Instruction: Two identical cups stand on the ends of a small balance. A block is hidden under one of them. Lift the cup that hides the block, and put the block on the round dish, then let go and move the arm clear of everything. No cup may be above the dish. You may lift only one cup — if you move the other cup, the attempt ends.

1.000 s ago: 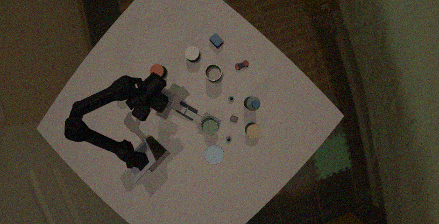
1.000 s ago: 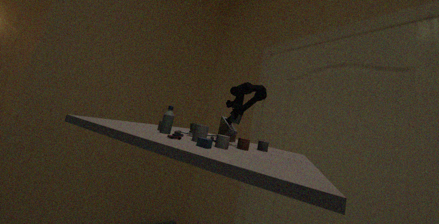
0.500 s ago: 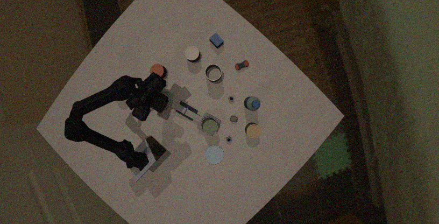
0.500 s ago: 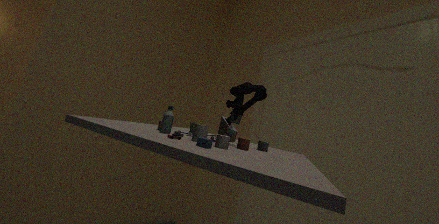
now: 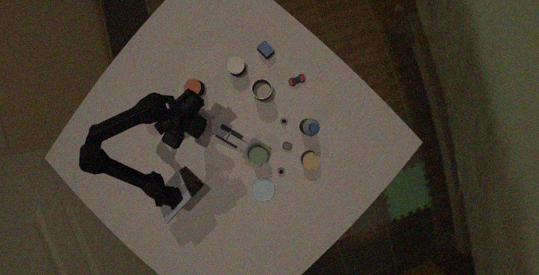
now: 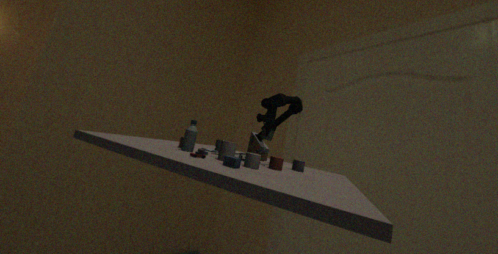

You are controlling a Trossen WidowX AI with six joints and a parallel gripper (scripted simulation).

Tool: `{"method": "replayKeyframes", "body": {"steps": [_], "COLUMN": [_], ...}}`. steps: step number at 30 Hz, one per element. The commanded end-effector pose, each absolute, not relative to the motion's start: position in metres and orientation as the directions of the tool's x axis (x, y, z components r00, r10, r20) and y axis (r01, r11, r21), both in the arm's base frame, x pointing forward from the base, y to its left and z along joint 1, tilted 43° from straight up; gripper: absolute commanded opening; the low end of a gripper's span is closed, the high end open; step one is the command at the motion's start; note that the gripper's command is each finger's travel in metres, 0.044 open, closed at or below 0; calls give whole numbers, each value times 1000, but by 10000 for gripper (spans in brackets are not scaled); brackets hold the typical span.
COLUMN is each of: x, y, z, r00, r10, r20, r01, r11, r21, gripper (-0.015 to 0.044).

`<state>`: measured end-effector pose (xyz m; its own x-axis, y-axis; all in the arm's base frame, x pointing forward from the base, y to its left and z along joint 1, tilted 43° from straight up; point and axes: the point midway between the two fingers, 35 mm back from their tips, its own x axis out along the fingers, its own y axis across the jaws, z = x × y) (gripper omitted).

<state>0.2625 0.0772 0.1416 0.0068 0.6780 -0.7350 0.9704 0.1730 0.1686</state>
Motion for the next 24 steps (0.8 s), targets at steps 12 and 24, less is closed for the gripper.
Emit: {"method": "replayKeyframes", "body": {"steps": [12, 24], "x": [260, 242], "y": [99, 165], "z": [140, 140], "r00": [6, 20], "r10": [665, 666], "r20": [-747, -746], "r01": [968, 954], "r11": [183, 209], "r21": [172, 212], "gripper": [0, 0]}}
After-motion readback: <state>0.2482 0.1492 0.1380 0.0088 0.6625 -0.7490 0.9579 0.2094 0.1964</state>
